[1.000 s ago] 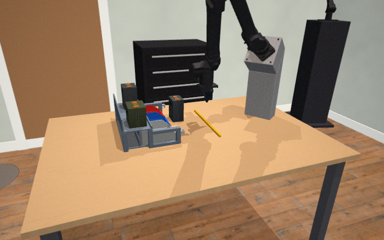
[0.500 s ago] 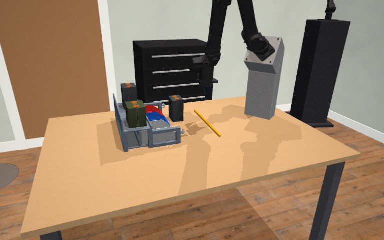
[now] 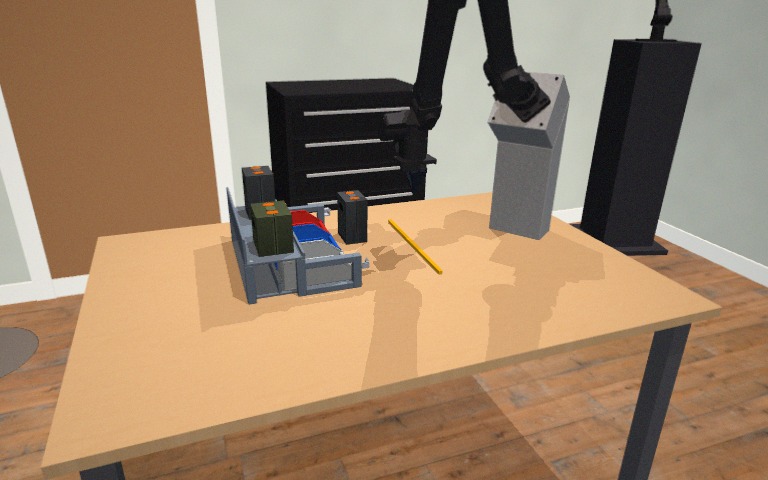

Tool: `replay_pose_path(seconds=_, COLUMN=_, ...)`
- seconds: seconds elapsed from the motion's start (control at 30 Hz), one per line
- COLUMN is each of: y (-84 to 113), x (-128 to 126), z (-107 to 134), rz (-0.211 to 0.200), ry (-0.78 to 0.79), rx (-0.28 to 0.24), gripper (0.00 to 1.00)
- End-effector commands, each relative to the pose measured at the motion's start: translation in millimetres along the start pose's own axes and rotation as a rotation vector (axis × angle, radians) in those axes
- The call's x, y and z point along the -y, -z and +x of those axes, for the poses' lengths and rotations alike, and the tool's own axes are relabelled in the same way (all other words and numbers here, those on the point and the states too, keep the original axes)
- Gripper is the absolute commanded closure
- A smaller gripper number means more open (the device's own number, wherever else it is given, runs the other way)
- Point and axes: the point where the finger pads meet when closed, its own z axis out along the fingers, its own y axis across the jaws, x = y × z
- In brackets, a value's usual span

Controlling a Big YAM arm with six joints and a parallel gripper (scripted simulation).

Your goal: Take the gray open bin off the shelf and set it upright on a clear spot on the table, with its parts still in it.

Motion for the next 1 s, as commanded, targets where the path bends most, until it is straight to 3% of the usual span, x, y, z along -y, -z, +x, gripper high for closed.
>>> replay_pose_path(seconds=0.0, y=8.1, x=4, z=-4, rz=-0.001, ry=-0.015, rx=0.012, gripper=1.0)
replay_pose_path(seconds=0.23, y=7.1, x=-9, z=-3, rz=-0.014, ry=-0.018, rx=0.014, gripper=1.0)
replay_pose_path(seconds=0.47, y=2.5, x=-21, z=13, rz=-0.001, ry=-0.003, rx=-0.003, gripper=1.0)
replay_pose_path(seconds=0.77, y=3.1, x=-48, z=27, rz=-0.003, ry=-0.003, rx=-0.003, gripper=1.0)
replay_pose_path(seconds=0.97, y=3.7, x=-80, z=42, rz=-0.006, ry=-0.001, rx=-0.004, gripper=1.0)
